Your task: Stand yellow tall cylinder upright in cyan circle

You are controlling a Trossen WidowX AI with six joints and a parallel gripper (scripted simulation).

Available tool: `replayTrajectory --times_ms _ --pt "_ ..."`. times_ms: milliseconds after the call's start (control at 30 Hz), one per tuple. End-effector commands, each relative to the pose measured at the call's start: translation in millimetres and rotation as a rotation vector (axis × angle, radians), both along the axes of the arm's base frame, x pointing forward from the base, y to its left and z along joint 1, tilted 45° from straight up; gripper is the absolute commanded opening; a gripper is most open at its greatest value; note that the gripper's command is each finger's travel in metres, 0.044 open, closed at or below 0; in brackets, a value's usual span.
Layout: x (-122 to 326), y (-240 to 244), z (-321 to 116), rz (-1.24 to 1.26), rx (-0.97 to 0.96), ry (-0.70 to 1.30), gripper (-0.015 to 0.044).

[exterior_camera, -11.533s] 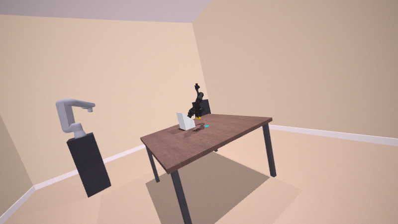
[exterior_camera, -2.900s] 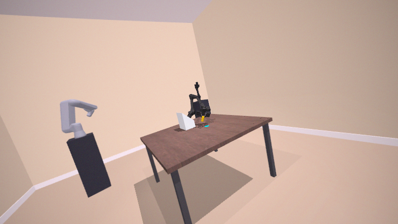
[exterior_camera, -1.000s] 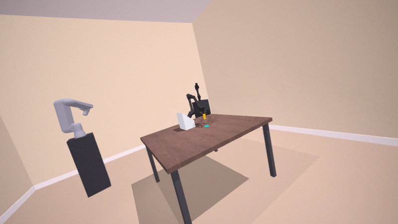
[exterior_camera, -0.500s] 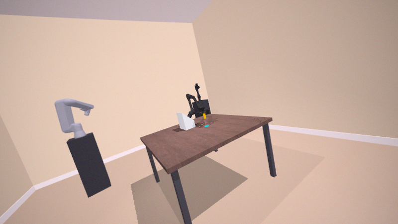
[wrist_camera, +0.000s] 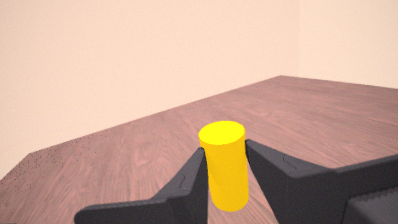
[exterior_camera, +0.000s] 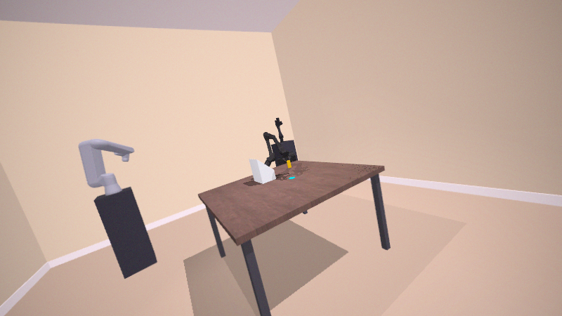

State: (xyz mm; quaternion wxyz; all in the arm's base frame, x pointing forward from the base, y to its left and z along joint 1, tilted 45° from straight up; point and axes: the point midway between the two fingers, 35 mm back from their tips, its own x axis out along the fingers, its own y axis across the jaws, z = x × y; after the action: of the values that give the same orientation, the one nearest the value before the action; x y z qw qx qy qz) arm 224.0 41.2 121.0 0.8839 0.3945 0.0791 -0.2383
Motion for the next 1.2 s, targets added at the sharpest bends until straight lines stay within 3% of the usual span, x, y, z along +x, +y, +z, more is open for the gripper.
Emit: replayTrajectory --times_ms 0,1167 --pt "2 5 -3 -0.007 0.002 -0.003 0.0105" --pt "10 53 -53 -0.007 0.001 -0.001 0.0105"
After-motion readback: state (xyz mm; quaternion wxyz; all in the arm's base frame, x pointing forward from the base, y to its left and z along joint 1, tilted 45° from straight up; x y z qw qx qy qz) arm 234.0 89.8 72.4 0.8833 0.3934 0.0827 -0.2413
